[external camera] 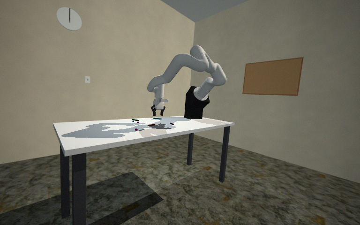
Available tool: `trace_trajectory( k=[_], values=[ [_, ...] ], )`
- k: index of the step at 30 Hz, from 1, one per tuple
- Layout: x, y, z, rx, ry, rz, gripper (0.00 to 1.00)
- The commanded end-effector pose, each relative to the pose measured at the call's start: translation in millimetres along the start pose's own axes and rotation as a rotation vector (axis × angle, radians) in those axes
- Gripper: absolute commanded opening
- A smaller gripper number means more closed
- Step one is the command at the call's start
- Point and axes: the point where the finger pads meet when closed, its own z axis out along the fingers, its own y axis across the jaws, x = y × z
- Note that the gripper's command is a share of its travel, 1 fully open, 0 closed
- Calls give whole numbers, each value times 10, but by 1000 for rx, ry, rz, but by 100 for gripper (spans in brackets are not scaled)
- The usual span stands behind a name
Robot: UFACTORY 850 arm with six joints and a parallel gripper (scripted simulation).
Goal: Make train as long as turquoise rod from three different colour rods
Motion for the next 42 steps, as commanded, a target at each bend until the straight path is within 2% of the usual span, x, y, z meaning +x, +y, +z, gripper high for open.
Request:
trace_trajectory(
  k=[1, 4, 6, 8, 21, 23, 25, 38, 40, 42],
  values=[
    [-75, -40, -6, -3, -1, -139, 100],
    [-130, -76, -6, -3, -2, -244, 100],
    [-130, -76, -6, -3, -2, -244, 100],
    [-185, -113, -6, -2, -2, -351, 100],
    [-391, -259, -5, -1, -3, -758, 100],
    [-391, -259, -5, -1, -3, -758, 100],
    [-449, -303, -5, -1, -3, -875, 100],
    [-640, -456, -5, 0, -3, -1275, 100],
    [-640, -456, -5, 0, -3, -1275, 100],
    [-695, -502, -4, 0, -3, -1392, 100]
  ],
)
